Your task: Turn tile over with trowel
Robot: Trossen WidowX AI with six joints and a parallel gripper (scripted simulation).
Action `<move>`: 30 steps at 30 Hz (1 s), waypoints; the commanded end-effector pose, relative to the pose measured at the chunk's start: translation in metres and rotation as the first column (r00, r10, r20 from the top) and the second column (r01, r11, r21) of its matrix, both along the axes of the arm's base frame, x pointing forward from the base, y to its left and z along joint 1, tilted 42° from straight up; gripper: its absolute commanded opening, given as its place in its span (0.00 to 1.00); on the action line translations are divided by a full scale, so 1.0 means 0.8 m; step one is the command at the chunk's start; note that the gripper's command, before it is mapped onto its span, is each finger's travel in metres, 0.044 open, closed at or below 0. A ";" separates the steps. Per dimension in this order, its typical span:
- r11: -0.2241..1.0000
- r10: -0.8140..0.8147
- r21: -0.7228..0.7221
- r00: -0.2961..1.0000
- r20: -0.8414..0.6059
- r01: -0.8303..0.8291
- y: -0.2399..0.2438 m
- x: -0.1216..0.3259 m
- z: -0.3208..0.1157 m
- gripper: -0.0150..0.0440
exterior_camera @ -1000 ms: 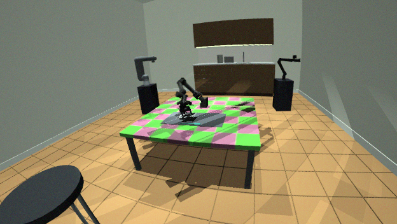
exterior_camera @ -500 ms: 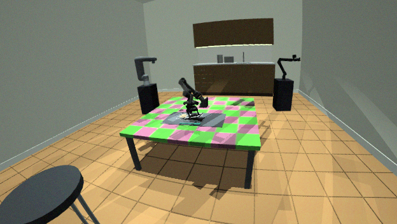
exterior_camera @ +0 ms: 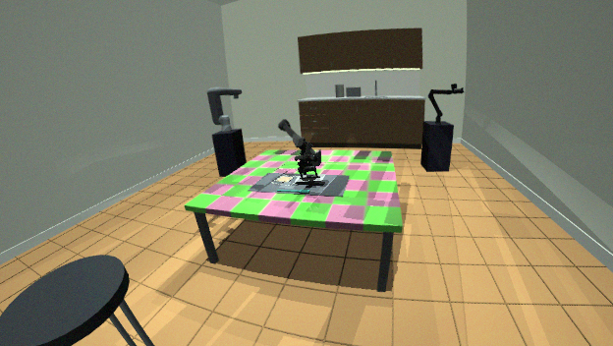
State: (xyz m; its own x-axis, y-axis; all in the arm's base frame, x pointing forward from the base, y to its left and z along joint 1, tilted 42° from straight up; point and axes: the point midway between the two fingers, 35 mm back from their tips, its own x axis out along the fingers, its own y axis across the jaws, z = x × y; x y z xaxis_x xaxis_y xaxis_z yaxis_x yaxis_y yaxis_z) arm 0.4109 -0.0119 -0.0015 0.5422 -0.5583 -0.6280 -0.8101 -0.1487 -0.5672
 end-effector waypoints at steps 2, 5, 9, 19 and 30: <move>1.000 0.004 -0.017 1.000 0.023 -0.004 0.027 -0.001 -0.012 0.25; 0.999 0.006 -0.032 1.000 0.028 -0.006 0.040 -0.005 -0.022 0.25; 0.999 0.011 -0.052 0.999 0.037 -0.009 0.058 -0.011 -0.036 0.25; 0.994 0.031 -0.106 0.997 0.069 -0.024 0.100 -0.031 -0.067 0.25; 0.985 0.070 -0.166 0.990 0.121 -0.049 0.139 -0.059 -0.097 0.25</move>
